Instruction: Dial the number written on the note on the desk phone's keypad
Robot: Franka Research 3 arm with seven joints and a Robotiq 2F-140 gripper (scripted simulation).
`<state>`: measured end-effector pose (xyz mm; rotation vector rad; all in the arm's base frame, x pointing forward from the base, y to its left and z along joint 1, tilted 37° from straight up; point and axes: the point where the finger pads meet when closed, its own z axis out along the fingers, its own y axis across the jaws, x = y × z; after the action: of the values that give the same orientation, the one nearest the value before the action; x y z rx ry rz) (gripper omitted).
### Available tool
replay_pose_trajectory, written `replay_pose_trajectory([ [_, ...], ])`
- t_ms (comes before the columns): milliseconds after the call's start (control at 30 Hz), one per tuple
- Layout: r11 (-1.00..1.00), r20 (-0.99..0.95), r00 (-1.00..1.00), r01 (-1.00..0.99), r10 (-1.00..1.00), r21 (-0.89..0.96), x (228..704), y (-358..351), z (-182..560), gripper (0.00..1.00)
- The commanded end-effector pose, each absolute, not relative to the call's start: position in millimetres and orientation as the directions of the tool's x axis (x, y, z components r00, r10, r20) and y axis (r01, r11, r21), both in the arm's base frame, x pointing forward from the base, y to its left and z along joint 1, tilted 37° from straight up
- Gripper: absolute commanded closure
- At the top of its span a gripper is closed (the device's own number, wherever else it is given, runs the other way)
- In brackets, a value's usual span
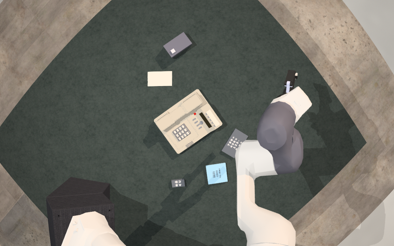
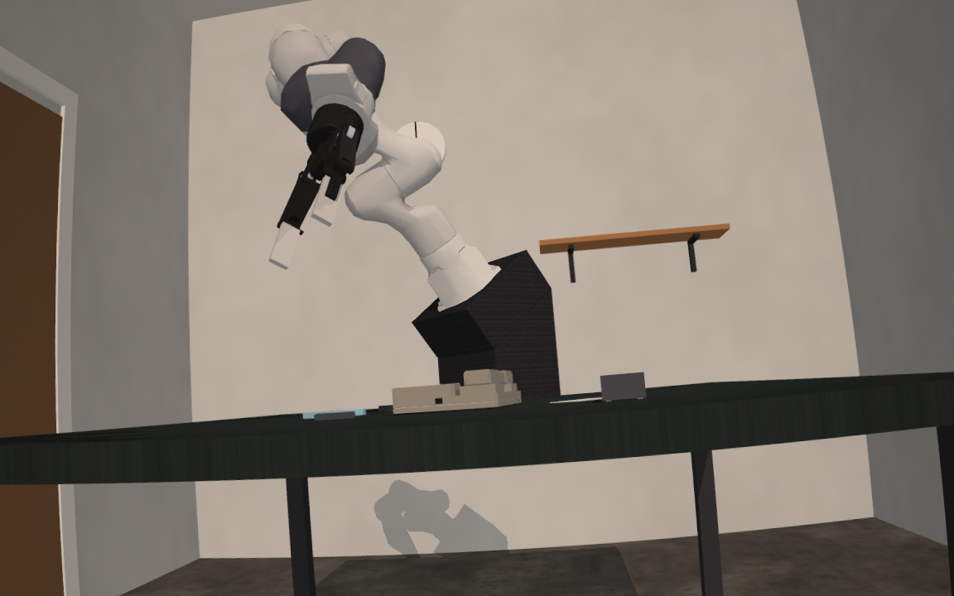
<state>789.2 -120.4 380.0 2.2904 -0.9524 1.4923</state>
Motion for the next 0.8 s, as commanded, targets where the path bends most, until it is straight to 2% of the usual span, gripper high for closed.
replay_pose_trajectory([
  [0, -0.746, 0.883, 0.26, -0.652, -0.39, -0.138, 788, -125, 384, 1.0],
  [233, -0.614, 0.845, 0.255, -0.782, -0.471, -0.107, 758, -165, 411, 1.0],
  [433, -0.583, 0.826, 0.263, -0.807, -0.498, -0.094, 748, -172, 414, 1.0],
  [767, -0.499, 0.723, 0.322, -0.866, -0.611, -0.036, 705, -177, 413, 1.0],
])
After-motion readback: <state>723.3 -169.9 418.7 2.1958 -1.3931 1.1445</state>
